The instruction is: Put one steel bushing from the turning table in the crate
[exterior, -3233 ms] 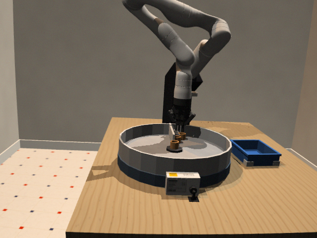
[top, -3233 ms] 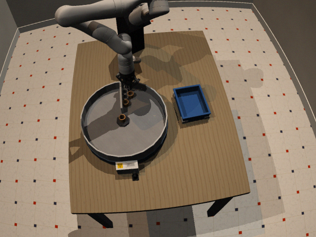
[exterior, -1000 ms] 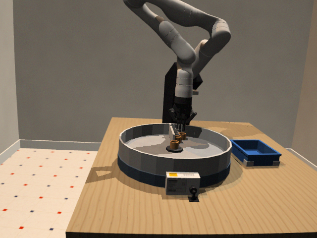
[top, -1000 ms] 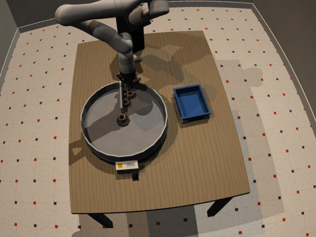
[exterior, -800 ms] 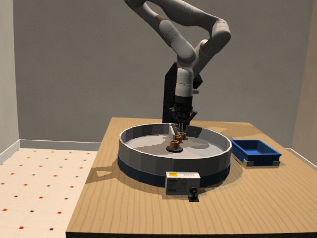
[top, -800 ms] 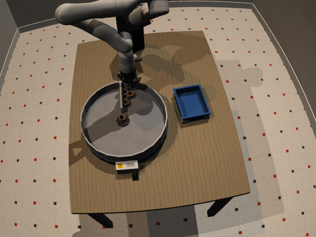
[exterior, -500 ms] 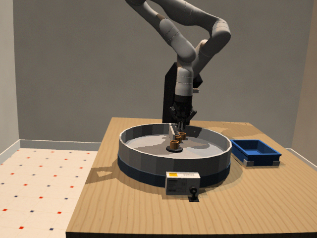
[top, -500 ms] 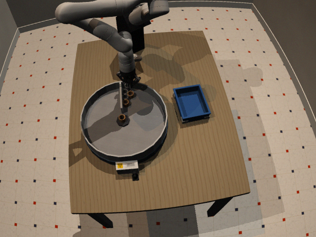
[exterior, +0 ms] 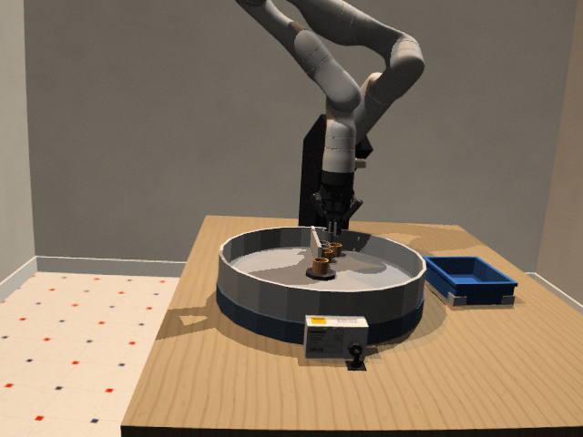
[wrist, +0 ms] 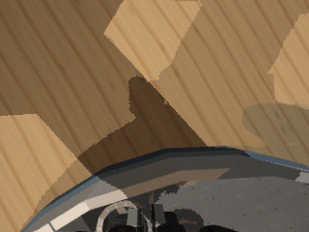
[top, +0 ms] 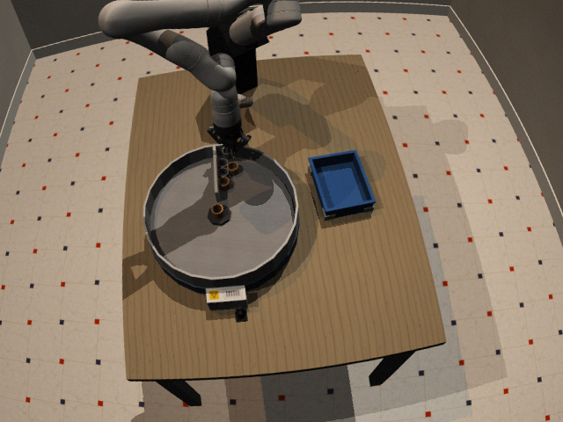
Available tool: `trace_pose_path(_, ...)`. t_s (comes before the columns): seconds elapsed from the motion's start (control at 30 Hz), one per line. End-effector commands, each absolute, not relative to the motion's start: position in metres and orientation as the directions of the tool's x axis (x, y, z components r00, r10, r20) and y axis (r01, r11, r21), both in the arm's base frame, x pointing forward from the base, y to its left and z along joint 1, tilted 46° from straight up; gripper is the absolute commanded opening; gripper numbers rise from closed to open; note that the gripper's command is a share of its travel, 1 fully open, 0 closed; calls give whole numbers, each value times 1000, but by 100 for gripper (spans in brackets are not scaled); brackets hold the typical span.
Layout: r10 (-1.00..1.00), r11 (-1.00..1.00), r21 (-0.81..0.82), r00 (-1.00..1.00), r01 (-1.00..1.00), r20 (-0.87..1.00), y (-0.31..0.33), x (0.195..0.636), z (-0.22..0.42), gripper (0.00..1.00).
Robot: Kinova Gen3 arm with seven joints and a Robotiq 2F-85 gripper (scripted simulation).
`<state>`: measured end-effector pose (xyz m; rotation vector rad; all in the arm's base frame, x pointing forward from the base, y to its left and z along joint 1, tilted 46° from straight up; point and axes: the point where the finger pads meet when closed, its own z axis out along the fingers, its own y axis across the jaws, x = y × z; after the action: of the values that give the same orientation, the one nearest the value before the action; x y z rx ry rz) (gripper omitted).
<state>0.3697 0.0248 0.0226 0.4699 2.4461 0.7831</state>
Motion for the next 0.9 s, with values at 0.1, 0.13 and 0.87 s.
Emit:
trace_pose_path(0.1, 467, 773, 613, -801, 163, -375, 24, 370, 23, 0)
trace_pose_path(0.13, 467, 773, 613, -801, 163, -375, 24, 370, 23, 0)
trace_pose_path(0.87, 466, 773, 614, -802, 162, -374, 18, 361, 33, 0)
